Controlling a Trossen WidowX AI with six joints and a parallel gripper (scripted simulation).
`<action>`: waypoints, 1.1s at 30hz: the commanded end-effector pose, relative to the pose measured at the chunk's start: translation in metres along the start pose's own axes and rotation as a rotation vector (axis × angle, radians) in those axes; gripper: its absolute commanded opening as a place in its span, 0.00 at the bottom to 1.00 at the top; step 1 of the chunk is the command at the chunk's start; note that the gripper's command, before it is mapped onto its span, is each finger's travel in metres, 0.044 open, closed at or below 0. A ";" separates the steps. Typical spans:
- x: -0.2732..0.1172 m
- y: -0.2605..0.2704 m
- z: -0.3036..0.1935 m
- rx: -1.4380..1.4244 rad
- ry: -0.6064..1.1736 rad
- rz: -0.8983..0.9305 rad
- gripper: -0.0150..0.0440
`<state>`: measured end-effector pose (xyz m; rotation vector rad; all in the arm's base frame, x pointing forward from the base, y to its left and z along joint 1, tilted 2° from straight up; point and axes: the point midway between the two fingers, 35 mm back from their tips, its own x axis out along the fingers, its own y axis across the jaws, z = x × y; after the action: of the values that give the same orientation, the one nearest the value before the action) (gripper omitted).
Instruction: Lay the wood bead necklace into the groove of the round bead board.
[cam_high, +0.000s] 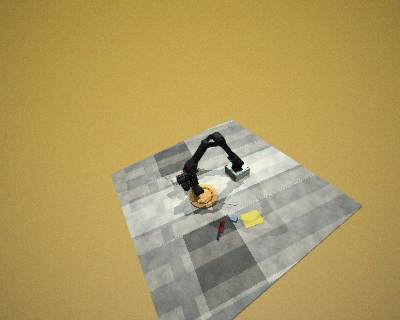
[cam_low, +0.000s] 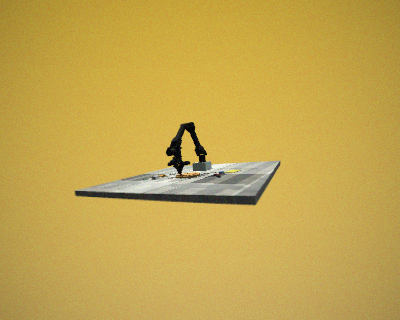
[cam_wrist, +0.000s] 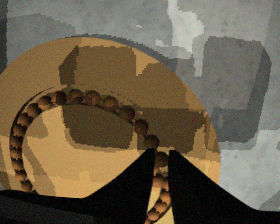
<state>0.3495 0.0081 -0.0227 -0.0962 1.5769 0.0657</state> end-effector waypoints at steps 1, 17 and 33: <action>0.003 -0.001 0.001 -0.004 -0.002 -0.003 0.25; 0.004 -0.001 0.002 0.000 -0.005 0.000 0.74; -0.001 -0.001 0.001 -0.004 -0.002 -0.003 1.00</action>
<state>0.3502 0.0077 -0.0225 -0.0968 1.5755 0.0663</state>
